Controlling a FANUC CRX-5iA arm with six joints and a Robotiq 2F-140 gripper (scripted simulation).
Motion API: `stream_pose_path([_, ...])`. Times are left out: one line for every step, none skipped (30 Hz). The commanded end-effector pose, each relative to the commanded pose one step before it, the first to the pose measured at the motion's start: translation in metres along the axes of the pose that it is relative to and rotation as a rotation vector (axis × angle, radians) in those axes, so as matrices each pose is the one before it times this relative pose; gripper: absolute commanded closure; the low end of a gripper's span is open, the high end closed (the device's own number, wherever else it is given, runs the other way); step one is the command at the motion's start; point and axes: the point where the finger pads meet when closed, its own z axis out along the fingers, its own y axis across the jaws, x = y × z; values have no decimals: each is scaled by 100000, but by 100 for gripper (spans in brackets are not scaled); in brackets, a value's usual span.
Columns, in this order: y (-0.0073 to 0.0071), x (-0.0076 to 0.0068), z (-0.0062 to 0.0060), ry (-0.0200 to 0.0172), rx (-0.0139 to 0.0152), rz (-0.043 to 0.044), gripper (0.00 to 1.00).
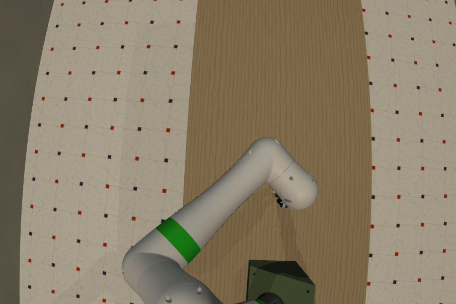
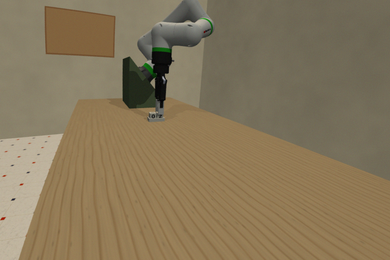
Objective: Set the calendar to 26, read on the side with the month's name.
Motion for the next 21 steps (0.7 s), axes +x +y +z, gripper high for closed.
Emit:
stream_pose_path([-17,15,488,26,45,2,71])
stream_pose_path([0,0,178,0,0,0,71])
stream_pose_path([0,0,168,0,0,0,71])
stream_pose_path([0,0,156,0,0,0,71])
stream_pose_path([0,0,141,0,0,0,71])
stream_pose_path([0,0,124,0,0,0,71])
stream_pose_path([0,0,106,0,0,0,71])
stream_pose_path([0,0,87,0,0,0,71])
stream_pose_path([0,0,68,0,0,0,71])
stream_pose_path([0,0,49,0,0,0,71])
stream_pose_path([0,0,32,0,0,0,71])
stream_pose_path([0,0,0,0,0,0,71])
stream_pose_path([0,0,0,0,0,0,71])
stream_pose_path([0,0,18,0,0,0,71])
stream_pose_path([0,0,7,0,0,0,71])
stream_pose_path([0,0,1,0,0,0,71])
stream_pose_path([0,0,0,0,0,0,71])
stream_pose_path([0,0,0,0,0,0,71])
stream_pose_path([0,0,0,0,0,0,71])
stream_pose_path([0,0,0,0,0,0,71])
stream_pose_path([0,0,0,0,0,0,71])
